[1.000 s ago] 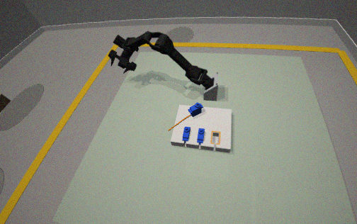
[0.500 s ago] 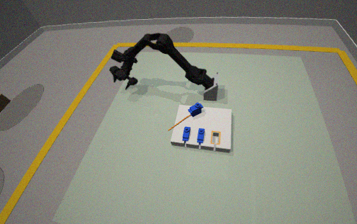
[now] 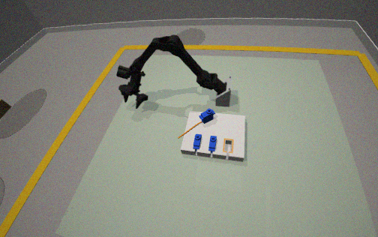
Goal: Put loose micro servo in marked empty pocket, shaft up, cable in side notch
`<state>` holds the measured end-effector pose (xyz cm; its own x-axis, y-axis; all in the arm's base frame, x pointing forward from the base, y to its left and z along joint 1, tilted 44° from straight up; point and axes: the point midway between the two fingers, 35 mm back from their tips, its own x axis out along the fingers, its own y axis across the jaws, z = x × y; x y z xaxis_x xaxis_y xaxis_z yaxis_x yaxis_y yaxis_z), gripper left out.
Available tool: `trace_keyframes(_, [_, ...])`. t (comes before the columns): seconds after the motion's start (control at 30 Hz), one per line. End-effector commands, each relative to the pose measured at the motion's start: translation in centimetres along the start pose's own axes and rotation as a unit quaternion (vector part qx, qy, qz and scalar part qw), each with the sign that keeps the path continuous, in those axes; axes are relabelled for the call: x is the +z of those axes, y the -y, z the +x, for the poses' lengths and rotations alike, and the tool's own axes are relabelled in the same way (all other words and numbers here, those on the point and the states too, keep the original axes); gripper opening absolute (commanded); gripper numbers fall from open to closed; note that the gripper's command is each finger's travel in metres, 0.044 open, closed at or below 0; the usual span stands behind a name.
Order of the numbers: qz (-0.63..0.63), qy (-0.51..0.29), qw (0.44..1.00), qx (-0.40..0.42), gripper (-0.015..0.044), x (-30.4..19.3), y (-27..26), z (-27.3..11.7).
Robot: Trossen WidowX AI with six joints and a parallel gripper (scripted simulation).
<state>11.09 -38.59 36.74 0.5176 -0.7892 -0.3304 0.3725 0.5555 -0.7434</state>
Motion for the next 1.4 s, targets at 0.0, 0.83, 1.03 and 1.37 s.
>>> trace_keyframes(0.0, [0.040,-0.008,0.999,0.032,0.0440,0.7,-2.4,1.1])
trace_keyframes(0.83, [0.280,-0.191,0.906,0.253,0.0440,6.7,-25.5,1.8])
trace_keyframes(1.03, [0.304,-0.283,0.871,0.264,0.0440,7.0,-32.0,-0.9])
trace_keyframes(1.37, [0.297,-0.398,0.843,0.209,0.0440,5.7,-39.7,-7.0])
